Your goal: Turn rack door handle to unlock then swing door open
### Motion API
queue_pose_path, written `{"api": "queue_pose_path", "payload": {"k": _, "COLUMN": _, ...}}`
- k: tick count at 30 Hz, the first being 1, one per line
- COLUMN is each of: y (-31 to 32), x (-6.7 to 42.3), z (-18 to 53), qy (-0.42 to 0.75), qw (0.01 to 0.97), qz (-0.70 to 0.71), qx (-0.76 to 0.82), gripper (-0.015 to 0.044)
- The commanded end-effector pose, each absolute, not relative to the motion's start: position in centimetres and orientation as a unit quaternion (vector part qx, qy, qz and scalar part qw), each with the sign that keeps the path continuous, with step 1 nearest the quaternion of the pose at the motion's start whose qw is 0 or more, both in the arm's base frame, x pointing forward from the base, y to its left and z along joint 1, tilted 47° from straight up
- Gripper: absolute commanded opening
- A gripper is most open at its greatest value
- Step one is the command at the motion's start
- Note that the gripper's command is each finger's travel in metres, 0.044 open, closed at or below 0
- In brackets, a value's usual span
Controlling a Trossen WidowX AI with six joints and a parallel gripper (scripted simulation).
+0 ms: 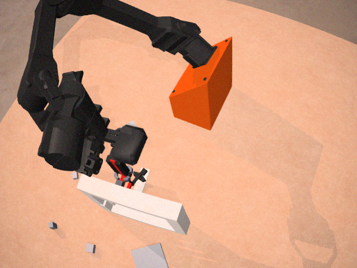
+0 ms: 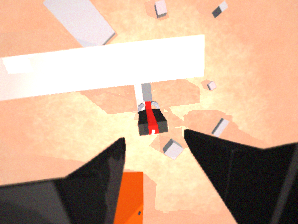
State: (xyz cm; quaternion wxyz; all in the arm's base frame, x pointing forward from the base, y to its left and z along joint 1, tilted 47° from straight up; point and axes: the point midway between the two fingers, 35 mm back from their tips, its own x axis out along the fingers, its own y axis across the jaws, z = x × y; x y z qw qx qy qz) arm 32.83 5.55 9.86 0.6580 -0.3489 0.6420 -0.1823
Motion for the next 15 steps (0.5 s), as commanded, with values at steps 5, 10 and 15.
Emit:
{"api": "queue_pose_path", "payload": {"k": 5, "y": 5.6, "x": 32.8, "z": 9.8, "qy": 0.645, "qw": 0.642, "qz": -0.189, "qx": -0.369, "gripper": 0.0282}}
{"api": "queue_pose_path", "payload": {"k": 10, "y": 5.1, "x": 33.0, "z": 9.2, "qy": 0.645, "qw": 0.642, "qz": -0.188, "qx": -0.369, "gripper": 0.0282}}
{"api": "queue_pose_path", "payload": {"k": 15, "y": 4.5, "x": 33.1, "z": 8.6, "qy": 0.645, "qw": 0.642, "qz": -0.188, "qx": -0.369, "gripper": 0.0282}}
